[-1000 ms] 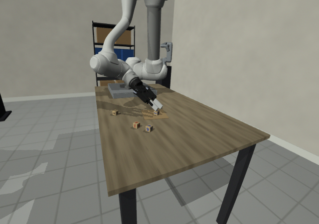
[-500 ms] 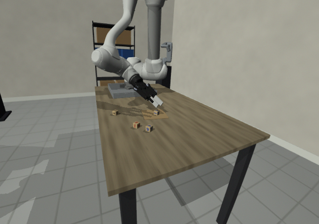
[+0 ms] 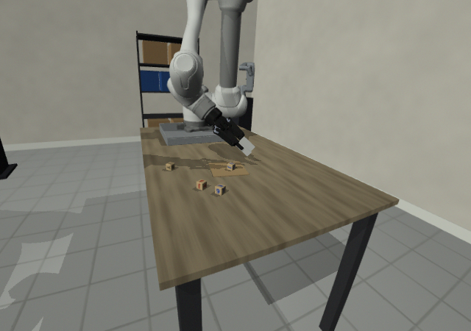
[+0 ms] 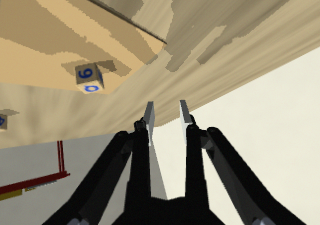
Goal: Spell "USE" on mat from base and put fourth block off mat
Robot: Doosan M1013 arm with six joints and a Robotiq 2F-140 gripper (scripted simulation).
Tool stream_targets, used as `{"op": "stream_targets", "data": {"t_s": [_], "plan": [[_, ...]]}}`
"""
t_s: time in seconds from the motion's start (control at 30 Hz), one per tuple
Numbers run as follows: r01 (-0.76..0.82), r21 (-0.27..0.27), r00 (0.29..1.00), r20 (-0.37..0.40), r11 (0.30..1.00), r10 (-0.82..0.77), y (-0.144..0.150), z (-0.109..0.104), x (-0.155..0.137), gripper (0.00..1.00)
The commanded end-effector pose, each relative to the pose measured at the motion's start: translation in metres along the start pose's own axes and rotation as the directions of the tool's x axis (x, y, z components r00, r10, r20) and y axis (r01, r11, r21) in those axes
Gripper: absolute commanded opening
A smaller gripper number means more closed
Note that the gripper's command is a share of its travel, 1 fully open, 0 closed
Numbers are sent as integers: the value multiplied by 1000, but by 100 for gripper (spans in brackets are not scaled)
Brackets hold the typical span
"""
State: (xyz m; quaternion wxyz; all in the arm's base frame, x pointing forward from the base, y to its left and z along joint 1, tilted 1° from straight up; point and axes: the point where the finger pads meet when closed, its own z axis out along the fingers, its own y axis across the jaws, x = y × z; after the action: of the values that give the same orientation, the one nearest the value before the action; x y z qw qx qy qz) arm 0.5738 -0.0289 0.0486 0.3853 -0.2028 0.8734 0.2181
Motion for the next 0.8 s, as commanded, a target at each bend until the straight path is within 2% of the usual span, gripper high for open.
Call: {"op": "stream_targets", "data": {"t_s": [0.0,0.17,0.23,0.3,0.33,0.37,0.53,0.77], "plan": [[-29,-83,994,-109,996,19,15,8,-2,25],[-66,-126,967,-251,990,33,26,8,6,25],[-80,-128,950,-311,988,37,28,7,9,25],[-80,-128,950,-311,988,37,28,7,9,25],[-93,-121,926,-374,988,41,28,4,12,25],[-97,-115,915,-402,989,43,27,3,13,25],[-106,-56,845,-531,993,60,16,-8,17,25],[-69,86,742,-661,994,109,-15,-27,9,25]]}}
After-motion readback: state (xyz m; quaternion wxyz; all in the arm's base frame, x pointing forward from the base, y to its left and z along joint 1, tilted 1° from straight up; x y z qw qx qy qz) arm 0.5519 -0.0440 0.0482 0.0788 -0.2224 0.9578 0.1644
